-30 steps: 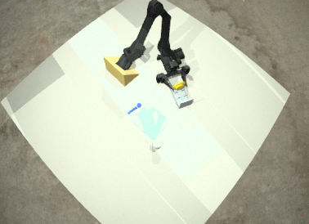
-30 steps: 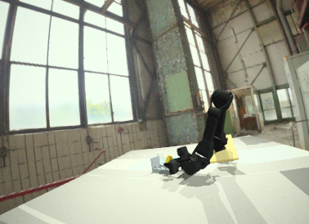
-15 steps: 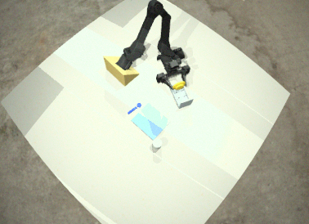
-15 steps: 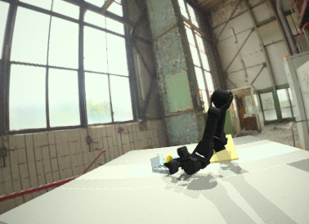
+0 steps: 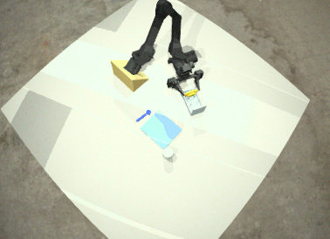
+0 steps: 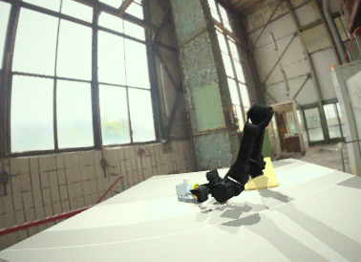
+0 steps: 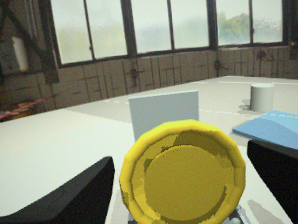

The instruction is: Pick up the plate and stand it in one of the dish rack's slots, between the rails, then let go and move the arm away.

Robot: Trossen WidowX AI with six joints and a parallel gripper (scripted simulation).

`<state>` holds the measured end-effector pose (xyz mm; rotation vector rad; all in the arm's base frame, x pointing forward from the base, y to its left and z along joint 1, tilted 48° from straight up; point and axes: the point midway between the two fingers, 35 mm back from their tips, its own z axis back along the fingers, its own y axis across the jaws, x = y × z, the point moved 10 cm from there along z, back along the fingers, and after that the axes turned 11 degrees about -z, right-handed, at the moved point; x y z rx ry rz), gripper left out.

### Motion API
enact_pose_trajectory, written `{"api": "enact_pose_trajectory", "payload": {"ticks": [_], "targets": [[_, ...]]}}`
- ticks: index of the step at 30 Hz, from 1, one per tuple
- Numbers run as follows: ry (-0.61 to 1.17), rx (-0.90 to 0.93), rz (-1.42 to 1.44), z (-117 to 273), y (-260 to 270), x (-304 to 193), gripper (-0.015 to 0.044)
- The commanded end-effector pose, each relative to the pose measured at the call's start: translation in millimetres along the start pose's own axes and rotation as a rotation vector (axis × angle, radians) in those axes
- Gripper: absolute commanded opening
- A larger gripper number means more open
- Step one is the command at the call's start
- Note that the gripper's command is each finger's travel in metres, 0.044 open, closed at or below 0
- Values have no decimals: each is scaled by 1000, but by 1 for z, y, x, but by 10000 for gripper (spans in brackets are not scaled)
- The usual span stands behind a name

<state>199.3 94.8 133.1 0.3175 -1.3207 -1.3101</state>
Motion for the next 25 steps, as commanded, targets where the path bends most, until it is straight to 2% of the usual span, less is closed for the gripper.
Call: {"api": "enact_pose_trajectory", "payload": {"ticks": [1,10,14,25], "targets": [[-2,-6,-9,-3,11,25,400],[-20,8,8,-3,27,103,400],[-18,-3,29,-5,27,105,400],[76,-193,331,-33,25,116,400]]}}
